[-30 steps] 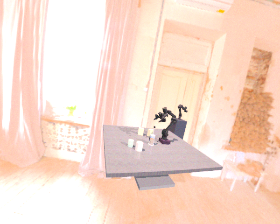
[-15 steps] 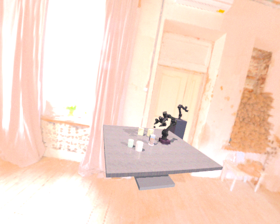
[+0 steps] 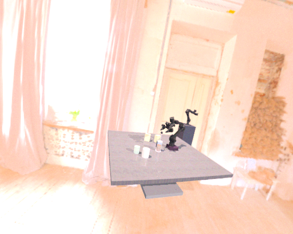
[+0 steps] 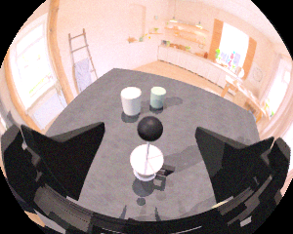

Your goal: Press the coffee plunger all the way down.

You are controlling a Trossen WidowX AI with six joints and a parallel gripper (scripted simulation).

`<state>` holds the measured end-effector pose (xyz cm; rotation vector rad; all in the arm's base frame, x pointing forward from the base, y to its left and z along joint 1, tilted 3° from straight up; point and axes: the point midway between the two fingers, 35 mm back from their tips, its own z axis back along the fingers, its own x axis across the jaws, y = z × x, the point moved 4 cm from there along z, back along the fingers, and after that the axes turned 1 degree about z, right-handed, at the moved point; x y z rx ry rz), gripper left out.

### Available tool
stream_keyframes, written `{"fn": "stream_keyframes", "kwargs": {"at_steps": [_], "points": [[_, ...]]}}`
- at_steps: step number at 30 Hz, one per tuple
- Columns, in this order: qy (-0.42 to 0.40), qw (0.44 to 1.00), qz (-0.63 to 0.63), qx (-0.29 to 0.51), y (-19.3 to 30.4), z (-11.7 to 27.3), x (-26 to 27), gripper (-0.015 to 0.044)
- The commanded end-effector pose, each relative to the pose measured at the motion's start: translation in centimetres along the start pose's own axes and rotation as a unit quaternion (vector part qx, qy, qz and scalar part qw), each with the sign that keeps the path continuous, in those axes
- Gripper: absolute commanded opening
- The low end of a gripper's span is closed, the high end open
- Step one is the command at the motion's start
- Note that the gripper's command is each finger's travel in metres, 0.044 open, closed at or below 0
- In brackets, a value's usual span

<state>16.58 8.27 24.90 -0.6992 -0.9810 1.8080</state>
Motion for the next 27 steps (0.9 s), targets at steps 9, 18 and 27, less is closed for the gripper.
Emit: {"fn": "stream_keyframes", "kwargs": {"at_steps": [9,18,27], "points": [[-0.001,1.000,0.003,0.007,0.3,-2.1,0.0,0.0440],[-0.001,1.000,0.003,0.007,0.4,-2.5,0.0,0.0309],[-0.001,1.000,0.003,0.007,0.4,-2.5,0.0,0.0113]]}}
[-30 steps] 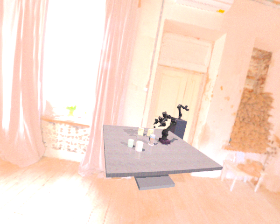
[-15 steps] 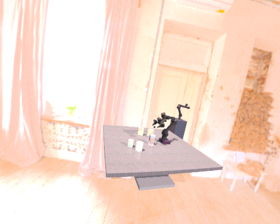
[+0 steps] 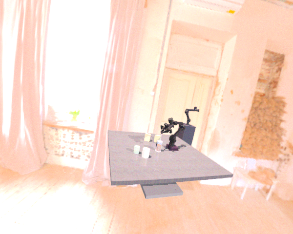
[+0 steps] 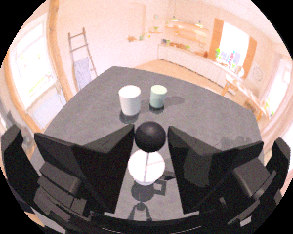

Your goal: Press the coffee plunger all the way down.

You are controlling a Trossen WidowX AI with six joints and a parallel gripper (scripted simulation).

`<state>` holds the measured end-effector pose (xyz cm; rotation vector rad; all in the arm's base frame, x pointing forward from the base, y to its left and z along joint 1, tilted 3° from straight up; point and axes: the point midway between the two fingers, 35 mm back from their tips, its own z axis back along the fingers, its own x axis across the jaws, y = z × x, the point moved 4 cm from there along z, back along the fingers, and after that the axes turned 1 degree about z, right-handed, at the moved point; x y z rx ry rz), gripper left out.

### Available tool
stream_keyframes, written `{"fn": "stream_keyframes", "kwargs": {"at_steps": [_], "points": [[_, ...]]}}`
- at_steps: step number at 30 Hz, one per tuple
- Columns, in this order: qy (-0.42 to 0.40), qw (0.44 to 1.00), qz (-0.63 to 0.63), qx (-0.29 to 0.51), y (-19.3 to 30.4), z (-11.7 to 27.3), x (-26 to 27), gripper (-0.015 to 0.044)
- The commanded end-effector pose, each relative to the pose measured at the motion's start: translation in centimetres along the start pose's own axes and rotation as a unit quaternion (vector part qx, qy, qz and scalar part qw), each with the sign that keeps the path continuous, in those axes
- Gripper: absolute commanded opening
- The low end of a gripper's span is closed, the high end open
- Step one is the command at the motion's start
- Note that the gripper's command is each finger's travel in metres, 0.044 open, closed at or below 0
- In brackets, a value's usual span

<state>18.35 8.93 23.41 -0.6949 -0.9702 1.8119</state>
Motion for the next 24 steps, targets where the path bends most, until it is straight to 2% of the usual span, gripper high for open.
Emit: {"fn": "stream_keyframes", "kwargs": {"at_steps": [1,24], "points": [[-0.002,1.000,0.003,0.002,0.1,-0.1,0.0,0.0113],[-0.002,1.000,0.003,0.002,1.9,-1.5,0.1,0.0113]]}}
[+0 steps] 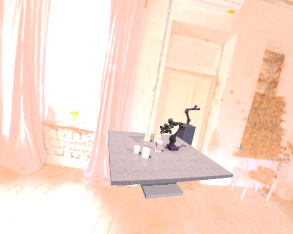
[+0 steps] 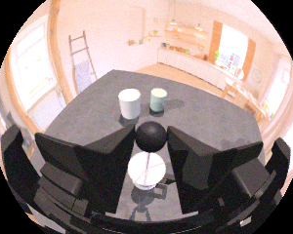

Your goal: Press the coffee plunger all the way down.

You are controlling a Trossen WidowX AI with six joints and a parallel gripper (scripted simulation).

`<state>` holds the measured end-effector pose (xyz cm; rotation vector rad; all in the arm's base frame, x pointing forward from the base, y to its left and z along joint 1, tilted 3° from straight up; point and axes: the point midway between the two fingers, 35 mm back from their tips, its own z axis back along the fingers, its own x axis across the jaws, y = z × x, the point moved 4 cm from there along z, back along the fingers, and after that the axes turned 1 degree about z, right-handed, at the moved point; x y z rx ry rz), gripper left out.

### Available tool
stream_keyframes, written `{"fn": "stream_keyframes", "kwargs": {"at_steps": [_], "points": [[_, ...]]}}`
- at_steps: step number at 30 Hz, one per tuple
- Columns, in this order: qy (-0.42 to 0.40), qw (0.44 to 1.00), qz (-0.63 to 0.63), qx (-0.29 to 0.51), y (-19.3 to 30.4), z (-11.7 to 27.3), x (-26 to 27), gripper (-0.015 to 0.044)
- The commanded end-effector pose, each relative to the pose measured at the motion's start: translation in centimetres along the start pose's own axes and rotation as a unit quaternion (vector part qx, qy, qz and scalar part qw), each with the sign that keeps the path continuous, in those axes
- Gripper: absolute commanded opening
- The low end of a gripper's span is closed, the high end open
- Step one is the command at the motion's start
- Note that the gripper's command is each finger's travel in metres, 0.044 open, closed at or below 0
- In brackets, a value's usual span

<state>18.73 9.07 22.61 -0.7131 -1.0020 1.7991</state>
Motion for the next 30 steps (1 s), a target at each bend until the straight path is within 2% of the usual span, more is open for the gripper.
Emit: {"fn": "stream_keyframes", "kwargs": {"at_steps": [1,30], "points": [[-0.001,1.000,0.003,0.018,1.6,-0.8,0.1,0.0113],[-0.001,1.000,0.003,0.018,5.5,-3.5,0.1,0.0113]]}}
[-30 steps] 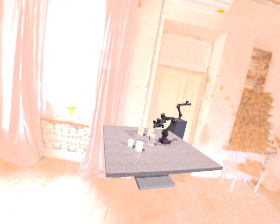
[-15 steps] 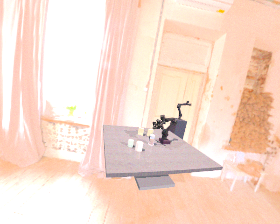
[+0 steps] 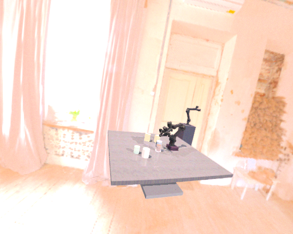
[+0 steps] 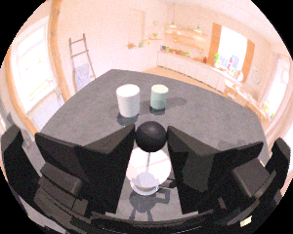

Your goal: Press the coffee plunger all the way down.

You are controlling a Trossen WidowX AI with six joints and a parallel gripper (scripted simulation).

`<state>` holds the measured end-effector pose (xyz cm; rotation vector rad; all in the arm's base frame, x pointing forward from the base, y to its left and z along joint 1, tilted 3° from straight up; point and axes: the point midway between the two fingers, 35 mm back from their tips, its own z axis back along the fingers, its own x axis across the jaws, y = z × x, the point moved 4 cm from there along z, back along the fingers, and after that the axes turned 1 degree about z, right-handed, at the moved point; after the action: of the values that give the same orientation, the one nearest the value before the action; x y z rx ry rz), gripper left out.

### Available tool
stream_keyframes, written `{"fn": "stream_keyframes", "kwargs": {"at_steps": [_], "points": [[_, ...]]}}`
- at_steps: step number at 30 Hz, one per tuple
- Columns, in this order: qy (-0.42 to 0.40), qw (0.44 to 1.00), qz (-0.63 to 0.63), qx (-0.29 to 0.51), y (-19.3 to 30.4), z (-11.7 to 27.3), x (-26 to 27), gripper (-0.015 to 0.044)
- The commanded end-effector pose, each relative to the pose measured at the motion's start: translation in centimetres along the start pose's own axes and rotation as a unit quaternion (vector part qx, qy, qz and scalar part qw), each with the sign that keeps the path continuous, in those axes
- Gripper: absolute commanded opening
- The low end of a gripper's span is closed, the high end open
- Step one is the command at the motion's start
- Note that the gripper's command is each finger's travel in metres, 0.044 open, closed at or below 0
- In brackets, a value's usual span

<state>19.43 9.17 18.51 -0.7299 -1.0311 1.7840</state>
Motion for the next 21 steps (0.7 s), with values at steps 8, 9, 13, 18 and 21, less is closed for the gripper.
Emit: {"fn": "stream_keyframes", "kwargs": {"at_steps": [8,9,13,18,21], "points": [[-0.002,0.999,0.005,0.033,3.3,-1.6,0.0,0.0113],[-0.002,0.999,0.005,0.033,3.4,-1.8,0.0,0.0113],[-0.001,0.999,0.005,0.033,3.7,-2.2,0.0,0.0113],[-0.001,0.999,0.005,0.033,3.5,-2.6,0.0,0.0113],[-0.001,0.999,0.005,0.032,3.4,-2.7,0.0,0.0113]]}}
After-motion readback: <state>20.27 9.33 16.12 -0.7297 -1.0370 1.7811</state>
